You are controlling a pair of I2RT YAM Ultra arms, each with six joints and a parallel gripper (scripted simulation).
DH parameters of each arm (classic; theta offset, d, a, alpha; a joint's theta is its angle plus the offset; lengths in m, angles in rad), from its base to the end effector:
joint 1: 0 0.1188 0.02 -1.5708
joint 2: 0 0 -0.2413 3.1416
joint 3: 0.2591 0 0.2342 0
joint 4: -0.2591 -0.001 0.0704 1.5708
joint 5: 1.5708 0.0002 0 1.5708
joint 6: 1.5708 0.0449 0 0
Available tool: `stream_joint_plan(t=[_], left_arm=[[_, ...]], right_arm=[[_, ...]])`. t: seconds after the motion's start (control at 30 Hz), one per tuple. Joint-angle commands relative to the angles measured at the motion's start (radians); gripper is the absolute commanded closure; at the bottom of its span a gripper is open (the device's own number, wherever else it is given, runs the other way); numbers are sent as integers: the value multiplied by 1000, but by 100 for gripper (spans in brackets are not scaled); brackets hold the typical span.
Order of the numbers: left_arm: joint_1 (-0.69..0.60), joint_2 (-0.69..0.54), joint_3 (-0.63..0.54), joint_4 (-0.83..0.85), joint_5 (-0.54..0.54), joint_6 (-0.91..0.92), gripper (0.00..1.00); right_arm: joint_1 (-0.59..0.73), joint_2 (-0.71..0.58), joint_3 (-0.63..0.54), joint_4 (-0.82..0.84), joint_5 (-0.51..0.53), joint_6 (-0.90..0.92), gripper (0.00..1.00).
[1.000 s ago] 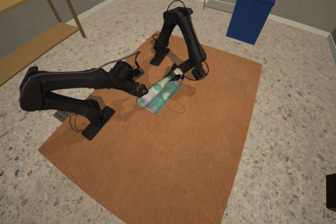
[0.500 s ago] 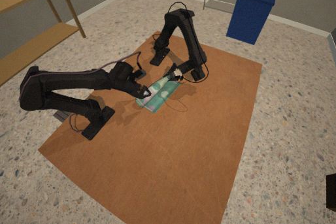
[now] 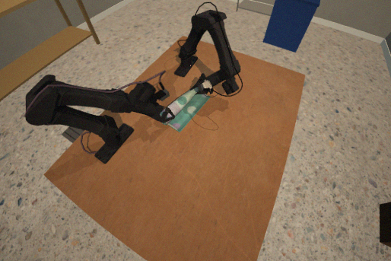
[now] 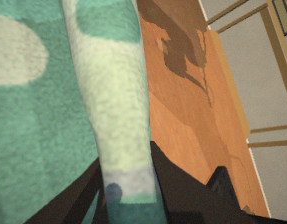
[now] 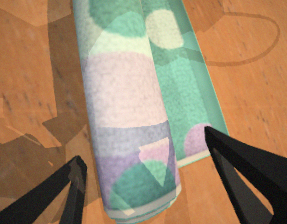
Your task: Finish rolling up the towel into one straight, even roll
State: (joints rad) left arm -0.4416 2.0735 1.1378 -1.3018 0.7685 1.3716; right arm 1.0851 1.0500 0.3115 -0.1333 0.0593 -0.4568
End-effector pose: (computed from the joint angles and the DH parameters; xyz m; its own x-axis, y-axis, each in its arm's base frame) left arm 0.2178 -0.1364 0.1030 -0.2203 0.8837 -0.4131 0.6803 -0.1643 -0.7143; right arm 0.0863 0.1599 0.1318 0.0608 -0.8280 -0.5575 -0.9339 0.1499 -0.3245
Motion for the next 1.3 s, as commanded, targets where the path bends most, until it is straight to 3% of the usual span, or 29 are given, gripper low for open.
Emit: stream_joint_plan(t=[0.0, 0.3, 0.67, 1.27], left_arm=[[12, 12, 13, 5, 3, 11, 71], [12, 12, 13, 5, 3, 11, 71], [12, 12, 13, 5, 3, 11, 71], [12, 12, 13, 5, 3, 11, 71]], right_arm=[[6, 48, -35, 140, -2, 2, 2], [19, 121, -10, 197, 6, 11, 2], [18, 129, -10, 204, 7, 11, 49], [18, 130, -10, 205, 7, 11, 64]])
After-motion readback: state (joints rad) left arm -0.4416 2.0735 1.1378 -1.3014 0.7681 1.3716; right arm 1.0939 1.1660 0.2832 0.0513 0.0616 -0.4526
